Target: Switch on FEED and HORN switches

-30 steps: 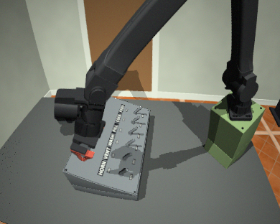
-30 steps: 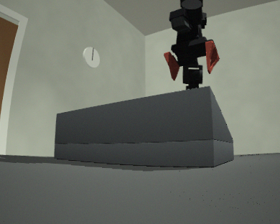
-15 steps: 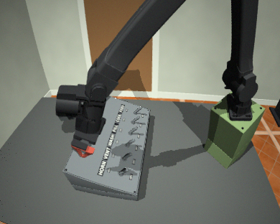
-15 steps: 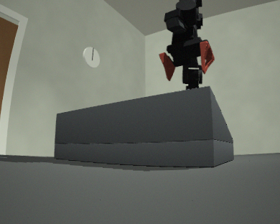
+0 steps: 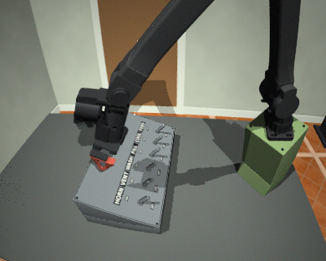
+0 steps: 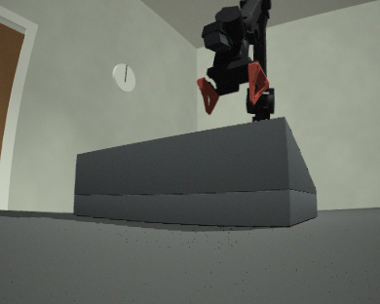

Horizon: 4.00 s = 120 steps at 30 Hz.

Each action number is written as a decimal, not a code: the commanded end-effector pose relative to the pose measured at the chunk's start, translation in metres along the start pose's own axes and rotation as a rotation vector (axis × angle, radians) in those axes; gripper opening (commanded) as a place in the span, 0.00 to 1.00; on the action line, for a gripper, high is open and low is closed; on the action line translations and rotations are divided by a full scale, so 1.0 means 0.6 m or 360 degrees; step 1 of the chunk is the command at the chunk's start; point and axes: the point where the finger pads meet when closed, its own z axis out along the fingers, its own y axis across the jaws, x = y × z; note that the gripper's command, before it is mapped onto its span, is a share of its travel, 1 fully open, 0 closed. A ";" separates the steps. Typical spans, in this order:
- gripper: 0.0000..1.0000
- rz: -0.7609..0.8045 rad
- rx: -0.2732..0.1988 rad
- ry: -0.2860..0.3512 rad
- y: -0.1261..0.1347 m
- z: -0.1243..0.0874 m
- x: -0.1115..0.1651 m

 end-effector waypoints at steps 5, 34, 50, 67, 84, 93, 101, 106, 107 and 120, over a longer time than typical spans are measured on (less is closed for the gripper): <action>1.00 -0.0038 -0.0015 -0.0084 -0.014 -0.022 -0.025; 1.00 -0.0033 -0.0013 -0.0080 -0.018 -0.021 -0.024; 1.00 -0.0033 -0.0013 -0.0080 -0.018 -0.021 -0.024; 1.00 -0.0029 -0.0007 -0.0080 -0.042 -0.020 -0.025; 1.00 -0.0026 0.0007 -0.0029 -0.132 0.002 -0.008; 1.00 -0.0057 -0.0011 -0.0035 -0.131 -0.001 -0.009; 1.00 -0.0033 0.0002 -0.0036 -0.144 -0.001 -0.010; 1.00 -0.0033 0.0002 -0.0036 -0.144 -0.001 -0.010; 1.00 -0.0033 0.0002 -0.0036 -0.144 -0.001 -0.010; 1.00 -0.0033 0.0002 -0.0036 -0.144 -0.001 -0.010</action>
